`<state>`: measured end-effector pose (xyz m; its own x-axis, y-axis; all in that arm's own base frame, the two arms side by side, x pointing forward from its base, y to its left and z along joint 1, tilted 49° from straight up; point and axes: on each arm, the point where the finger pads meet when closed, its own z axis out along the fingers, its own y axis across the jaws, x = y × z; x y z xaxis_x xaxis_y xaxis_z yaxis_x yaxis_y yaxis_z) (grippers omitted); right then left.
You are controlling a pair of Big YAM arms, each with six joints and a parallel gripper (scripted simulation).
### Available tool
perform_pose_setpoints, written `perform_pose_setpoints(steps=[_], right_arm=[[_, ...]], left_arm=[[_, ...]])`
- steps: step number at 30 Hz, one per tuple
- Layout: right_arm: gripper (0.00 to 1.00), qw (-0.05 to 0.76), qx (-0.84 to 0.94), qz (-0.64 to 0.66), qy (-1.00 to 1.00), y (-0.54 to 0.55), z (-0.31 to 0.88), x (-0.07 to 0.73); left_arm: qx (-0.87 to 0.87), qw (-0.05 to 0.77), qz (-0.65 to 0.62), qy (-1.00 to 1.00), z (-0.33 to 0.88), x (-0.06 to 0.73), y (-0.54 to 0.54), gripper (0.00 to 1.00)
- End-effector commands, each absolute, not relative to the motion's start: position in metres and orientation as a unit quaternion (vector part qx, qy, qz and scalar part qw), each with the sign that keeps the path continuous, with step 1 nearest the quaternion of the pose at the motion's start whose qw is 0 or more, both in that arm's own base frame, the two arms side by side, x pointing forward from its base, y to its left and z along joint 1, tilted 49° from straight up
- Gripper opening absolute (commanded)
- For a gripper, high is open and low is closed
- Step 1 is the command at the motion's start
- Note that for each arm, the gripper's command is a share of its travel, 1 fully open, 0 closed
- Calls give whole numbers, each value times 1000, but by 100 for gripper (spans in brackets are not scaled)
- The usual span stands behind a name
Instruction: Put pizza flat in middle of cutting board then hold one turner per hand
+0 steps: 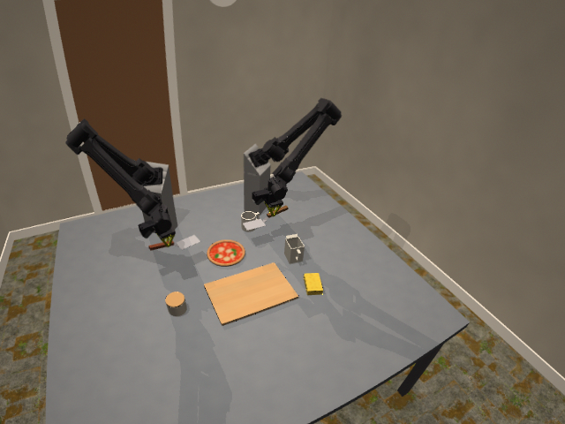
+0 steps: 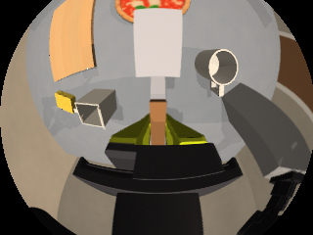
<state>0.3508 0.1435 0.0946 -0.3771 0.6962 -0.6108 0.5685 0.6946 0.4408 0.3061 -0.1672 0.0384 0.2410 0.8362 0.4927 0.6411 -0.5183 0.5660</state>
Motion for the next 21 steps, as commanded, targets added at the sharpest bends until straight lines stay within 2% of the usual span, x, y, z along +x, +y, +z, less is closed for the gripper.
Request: perform_pose_setpoints(steps=[1, 8, 21], right_arm=[[6, 402, 381, 74, 829, 146, 91, 349], [6, 407, 385, 79, 825, 146, 97, 357], [6, 454, 452, 81, 763, 170, 103, 330]], left_arm=[[783, 120, 388, 472, 33, 301, -168, 6], [769, 145, 394, 482, 52, 316, -178, 6], [734, 110, 439, 507, 56, 291, -192, 6]])
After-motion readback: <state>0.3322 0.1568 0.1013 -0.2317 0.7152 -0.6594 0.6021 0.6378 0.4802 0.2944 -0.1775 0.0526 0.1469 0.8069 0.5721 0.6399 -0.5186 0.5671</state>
